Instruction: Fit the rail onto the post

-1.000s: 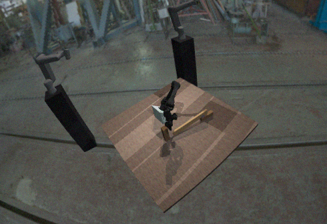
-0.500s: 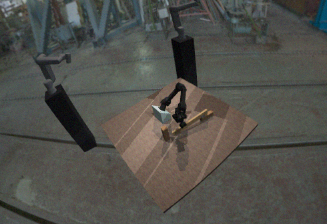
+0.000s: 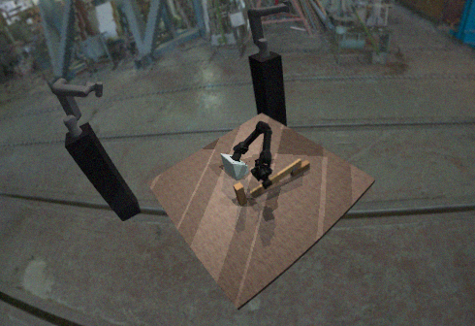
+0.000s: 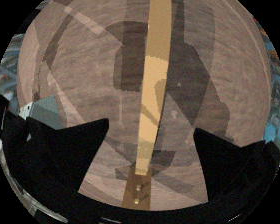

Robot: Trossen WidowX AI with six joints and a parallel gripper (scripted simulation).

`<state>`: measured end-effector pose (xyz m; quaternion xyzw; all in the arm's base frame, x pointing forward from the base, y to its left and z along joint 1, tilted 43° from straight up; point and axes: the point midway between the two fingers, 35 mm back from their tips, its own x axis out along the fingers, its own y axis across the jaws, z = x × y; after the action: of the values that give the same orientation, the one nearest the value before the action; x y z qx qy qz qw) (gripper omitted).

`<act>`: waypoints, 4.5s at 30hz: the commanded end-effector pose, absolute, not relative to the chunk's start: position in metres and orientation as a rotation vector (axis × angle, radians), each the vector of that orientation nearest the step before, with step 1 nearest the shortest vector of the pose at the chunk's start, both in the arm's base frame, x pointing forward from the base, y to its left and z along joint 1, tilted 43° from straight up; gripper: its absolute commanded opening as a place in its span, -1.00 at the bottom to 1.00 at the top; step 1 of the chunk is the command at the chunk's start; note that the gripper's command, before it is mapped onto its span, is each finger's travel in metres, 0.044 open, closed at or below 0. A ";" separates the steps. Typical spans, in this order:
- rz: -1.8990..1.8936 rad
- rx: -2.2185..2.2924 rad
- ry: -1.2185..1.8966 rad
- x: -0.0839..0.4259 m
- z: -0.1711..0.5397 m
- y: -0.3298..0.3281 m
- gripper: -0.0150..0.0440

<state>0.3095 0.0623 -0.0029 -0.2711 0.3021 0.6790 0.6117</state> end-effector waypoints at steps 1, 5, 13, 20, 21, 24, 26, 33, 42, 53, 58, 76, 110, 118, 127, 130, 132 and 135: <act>1.569 -0.610 0.705 0.306 -0.010 0.067 1.00; 1.569 -0.610 0.705 0.306 -0.015 0.072 1.00; 1.569 -0.609 0.704 0.304 -0.024 0.080 1.00; 1.570 -0.608 0.703 0.302 -0.032 0.088 1.00; 1.570 -0.608 0.703 0.302 -0.033 0.089 1.00; 1.570 -0.607 0.703 0.301 -0.036 0.092 1.00; 1.571 -0.607 0.702 0.300 -0.039 0.094 1.00; 1.571 -0.606 0.702 0.299 -0.040 0.096 0.64; 1.571 -0.606 0.702 0.299 -0.040 0.096 -0.16; 1.571 -0.606 0.702 0.299 -0.040 0.096 -0.49; 1.571 -0.606 0.702 0.299 -0.040 0.096 -0.49; 1.571 -0.607 0.702 0.301 -0.035 0.091 -0.49; 1.570 -0.608 0.703 0.309 -0.023 0.080 -0.49; 1.570 -0.608 0.703 0.310 -0.021 0.077 -0.49; 1.570 -0.608 0.703 0.310 -0.017 0.074 -0.49; 1.570 -0.608 0.703 0.310 -0.016 0.073 -0.49; 1.570 -0.608 0.703 0.310 -0.016 0.072 -0.49; 1.570 -0.608 0.703 0.311 -0.014 0.071 -0.49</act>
<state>0.3041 0.0754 -0.0209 -0.2613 0.3111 0.6861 0.6035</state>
